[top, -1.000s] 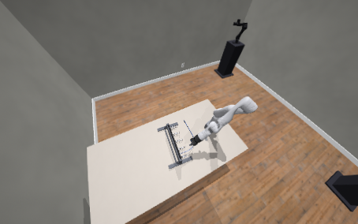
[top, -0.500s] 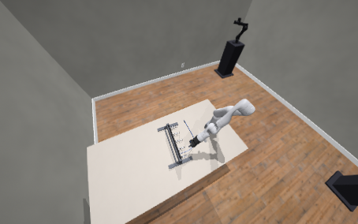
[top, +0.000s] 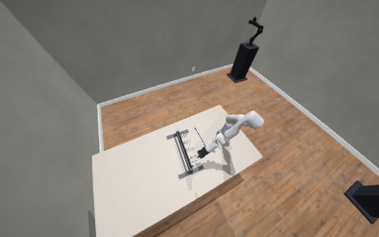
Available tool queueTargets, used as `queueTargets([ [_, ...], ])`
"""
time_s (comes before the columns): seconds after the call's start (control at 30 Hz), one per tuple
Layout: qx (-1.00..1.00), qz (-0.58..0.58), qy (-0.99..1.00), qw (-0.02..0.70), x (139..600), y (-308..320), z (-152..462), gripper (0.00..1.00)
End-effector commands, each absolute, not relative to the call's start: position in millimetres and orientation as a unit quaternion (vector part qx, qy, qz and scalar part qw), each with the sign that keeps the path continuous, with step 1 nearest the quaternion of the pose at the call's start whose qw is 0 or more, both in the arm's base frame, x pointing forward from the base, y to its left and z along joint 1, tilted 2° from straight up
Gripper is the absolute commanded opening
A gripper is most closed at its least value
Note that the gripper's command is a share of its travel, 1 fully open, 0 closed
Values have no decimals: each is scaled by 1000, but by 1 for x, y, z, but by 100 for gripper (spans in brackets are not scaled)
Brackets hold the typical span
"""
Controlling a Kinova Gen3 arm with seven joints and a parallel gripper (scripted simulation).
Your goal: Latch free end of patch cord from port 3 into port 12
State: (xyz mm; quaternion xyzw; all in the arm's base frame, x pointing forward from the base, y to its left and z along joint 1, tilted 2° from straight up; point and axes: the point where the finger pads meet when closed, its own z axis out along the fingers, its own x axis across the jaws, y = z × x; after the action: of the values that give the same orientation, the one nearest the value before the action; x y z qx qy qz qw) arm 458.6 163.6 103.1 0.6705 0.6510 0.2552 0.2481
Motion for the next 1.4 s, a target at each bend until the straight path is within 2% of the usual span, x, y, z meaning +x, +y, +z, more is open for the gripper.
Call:
queueTargets([
  [0.0,677,247,645,253,469,151,92,0],
  [0.57,677,247,645,253,504,150,53,0],
  [1.37,677,247,645,253,507,150,50,0],
])
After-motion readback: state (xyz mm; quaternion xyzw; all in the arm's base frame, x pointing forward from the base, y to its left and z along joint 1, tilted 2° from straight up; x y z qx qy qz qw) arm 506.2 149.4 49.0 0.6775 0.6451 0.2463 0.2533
